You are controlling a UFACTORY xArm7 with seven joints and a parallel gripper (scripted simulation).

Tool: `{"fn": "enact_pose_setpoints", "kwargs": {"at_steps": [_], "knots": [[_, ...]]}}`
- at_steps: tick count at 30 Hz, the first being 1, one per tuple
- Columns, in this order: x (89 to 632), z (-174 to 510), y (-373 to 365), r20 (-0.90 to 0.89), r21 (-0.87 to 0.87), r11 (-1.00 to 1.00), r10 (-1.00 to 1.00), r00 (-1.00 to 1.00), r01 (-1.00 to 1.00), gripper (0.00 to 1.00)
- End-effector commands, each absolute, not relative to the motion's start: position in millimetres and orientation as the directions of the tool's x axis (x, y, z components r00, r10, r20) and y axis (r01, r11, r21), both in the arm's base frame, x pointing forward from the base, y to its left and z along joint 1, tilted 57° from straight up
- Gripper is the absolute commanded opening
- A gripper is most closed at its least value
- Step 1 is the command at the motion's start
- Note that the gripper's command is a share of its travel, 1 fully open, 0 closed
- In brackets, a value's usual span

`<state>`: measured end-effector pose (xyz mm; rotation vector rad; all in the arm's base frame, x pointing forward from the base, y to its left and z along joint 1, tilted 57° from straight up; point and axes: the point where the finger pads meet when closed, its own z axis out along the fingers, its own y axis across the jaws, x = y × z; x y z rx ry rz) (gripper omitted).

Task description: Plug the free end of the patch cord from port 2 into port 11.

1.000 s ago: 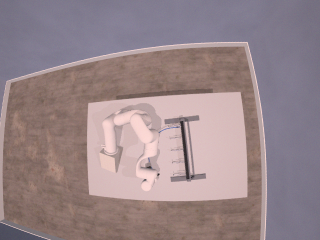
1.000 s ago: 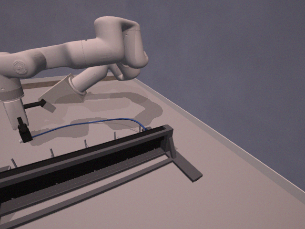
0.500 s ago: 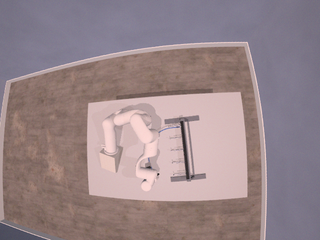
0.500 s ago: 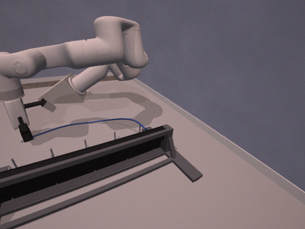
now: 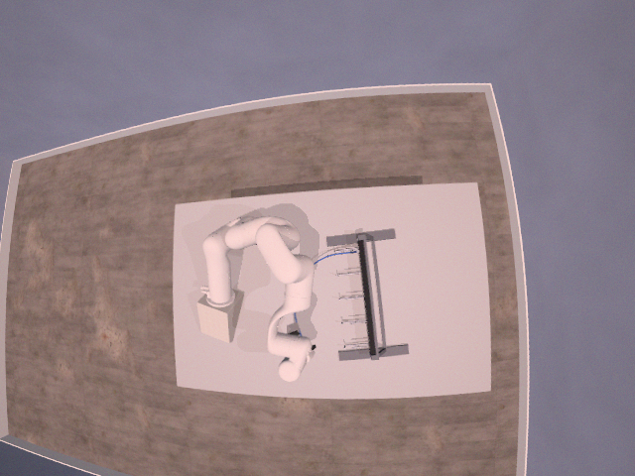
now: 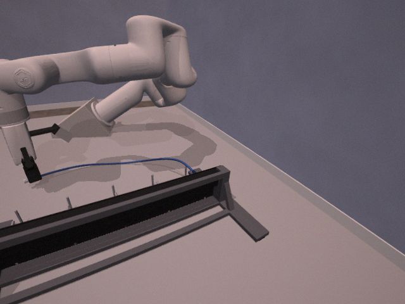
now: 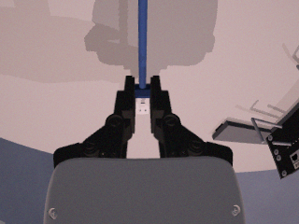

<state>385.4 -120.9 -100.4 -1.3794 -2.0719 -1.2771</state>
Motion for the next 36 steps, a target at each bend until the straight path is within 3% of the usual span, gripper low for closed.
{"fn": "enact_pose_setpoints", "kwargs": {"at_steps": [1, 36], "knots": [[384, -94, -133, 0.683, 0.491, 0.123, 0.560, -0.468, 0.863, 0.00], [379, -81, -152, 0.683, 0.491, 0.122, 0.562, -0.468, 0.863, 0.00]]}}
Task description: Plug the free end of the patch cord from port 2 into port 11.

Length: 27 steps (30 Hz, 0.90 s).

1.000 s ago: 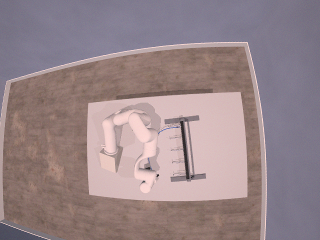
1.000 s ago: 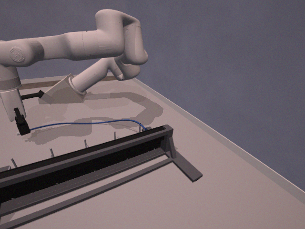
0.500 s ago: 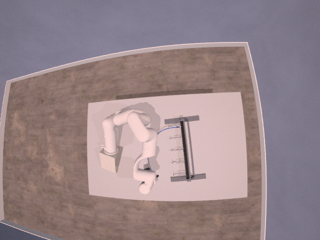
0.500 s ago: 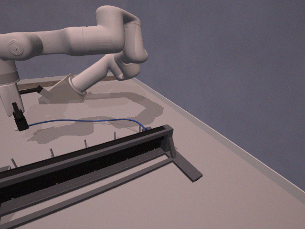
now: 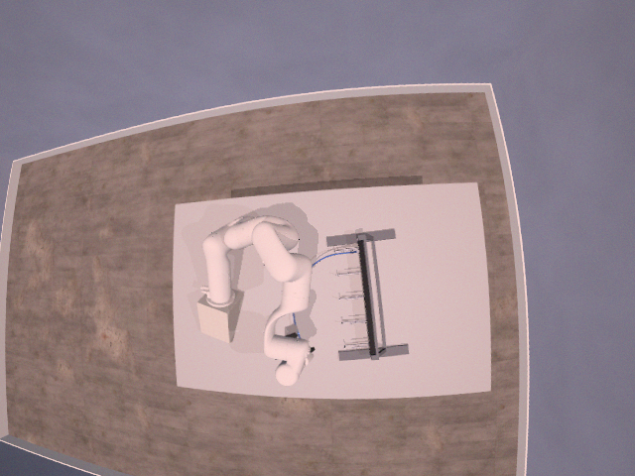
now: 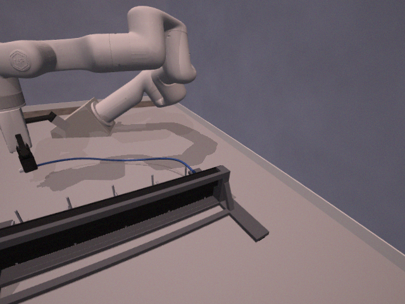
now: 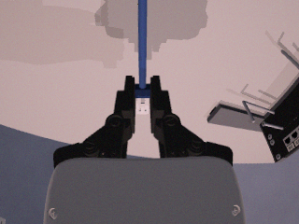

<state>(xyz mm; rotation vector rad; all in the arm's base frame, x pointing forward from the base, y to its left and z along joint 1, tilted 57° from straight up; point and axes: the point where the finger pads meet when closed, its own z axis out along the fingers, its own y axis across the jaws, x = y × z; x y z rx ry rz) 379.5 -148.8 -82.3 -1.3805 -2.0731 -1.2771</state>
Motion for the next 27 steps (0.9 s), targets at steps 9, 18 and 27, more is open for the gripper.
{"fn": "enact_pose_setpoints", "kwargs": {"at_steps": [9, 18, 27], "knots": [[378.9, -81.3, -153.6, 0.682, 0.490, 0.122, 0.563, -0.467, 0.863, 0.00], [378.9, -80.9, -153.9, 0.680, 0.491, 0.123, 0.564, -0.468, 0.862, 0.00], [381.4, -75.7, -152.3, 0.666, 0.510, 0.139, 0.560, -0.492, 0.849, 0.00]]}}
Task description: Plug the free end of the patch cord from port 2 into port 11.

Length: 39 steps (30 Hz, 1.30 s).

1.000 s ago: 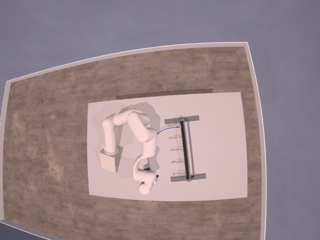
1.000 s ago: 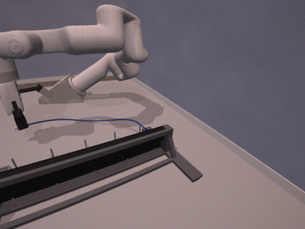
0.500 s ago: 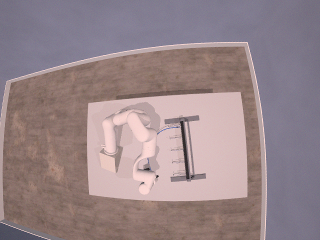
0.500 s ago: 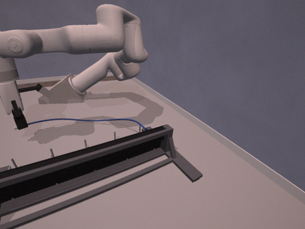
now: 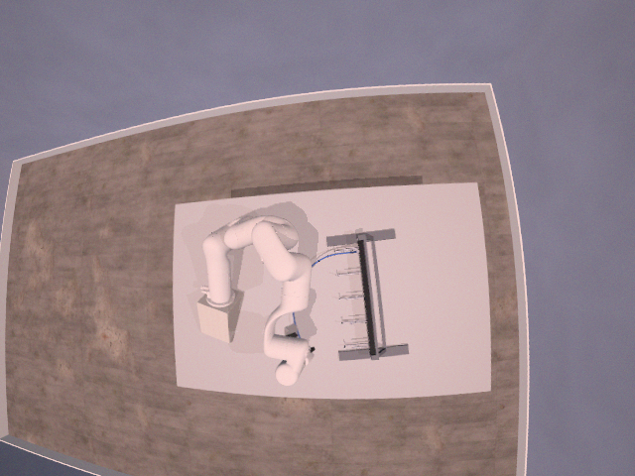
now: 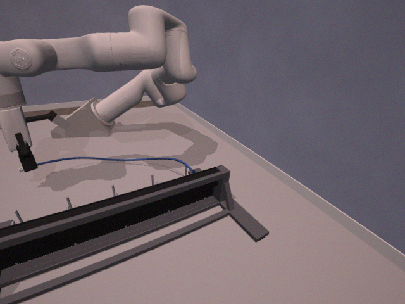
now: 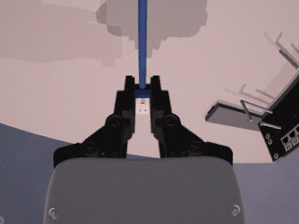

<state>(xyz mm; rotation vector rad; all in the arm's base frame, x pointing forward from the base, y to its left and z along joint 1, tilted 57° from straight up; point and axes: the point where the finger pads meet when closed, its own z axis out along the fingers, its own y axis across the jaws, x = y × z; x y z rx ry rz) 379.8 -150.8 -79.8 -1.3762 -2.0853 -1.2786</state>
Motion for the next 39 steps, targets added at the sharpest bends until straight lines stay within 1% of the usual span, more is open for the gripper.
{"fn": "enact_pose_setpoints", "kwargs": {"at_steps": [1, 16, 29, 31, 39], "knots": [[382, -74, -152, 0.662, 0.515, 0.143, 0.559, -0.499, 0.845, 0.00], [401, -34, -138, 0.538, 0.645, 0.260, 0.514, -0.668, 0.719, 0.00], [430, 32, -117, 0.288, 0.788, 0.420, 0.395, -0.873, 0.450, 0.00], [430, 32, -117, 0.288, 0.788, 0.420, 0.395, -0.873, 0.450, 0.00], [450, 77, -102, 0.099, 0.833, 0.499, 0.287, -0.953, 0.237, 0.00]]}}
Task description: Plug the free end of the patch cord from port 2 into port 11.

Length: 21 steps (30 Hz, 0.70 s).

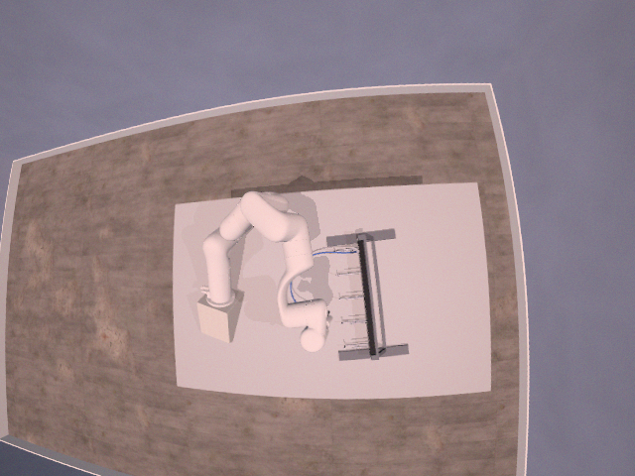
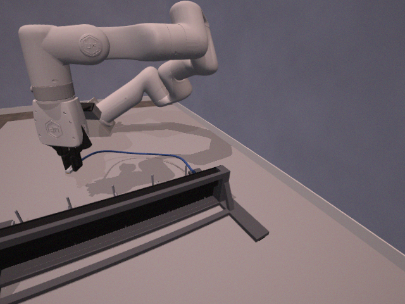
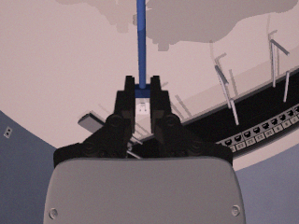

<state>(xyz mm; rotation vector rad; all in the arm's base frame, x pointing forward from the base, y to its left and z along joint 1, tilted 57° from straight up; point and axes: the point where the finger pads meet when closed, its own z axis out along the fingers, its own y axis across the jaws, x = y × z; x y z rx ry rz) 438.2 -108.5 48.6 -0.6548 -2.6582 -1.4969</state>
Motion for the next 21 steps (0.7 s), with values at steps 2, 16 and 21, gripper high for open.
{"fn": "enact_pose_setpoints", "kwargs": {"at_steps": [2, 16, 21], "knots": [[455, 87, -99, 0.055, 0.837, 0.514, 0.260, -0.964, 0.187, 0.00], [480, 143, -81, -0.190, 0.817, 0.567, 0.099, -0.977, -0.101, 0.00], [487, 157, -76, -0.251, 0.801, 0.573, 0.056, -0.966, -0.175, 0.00]]}}
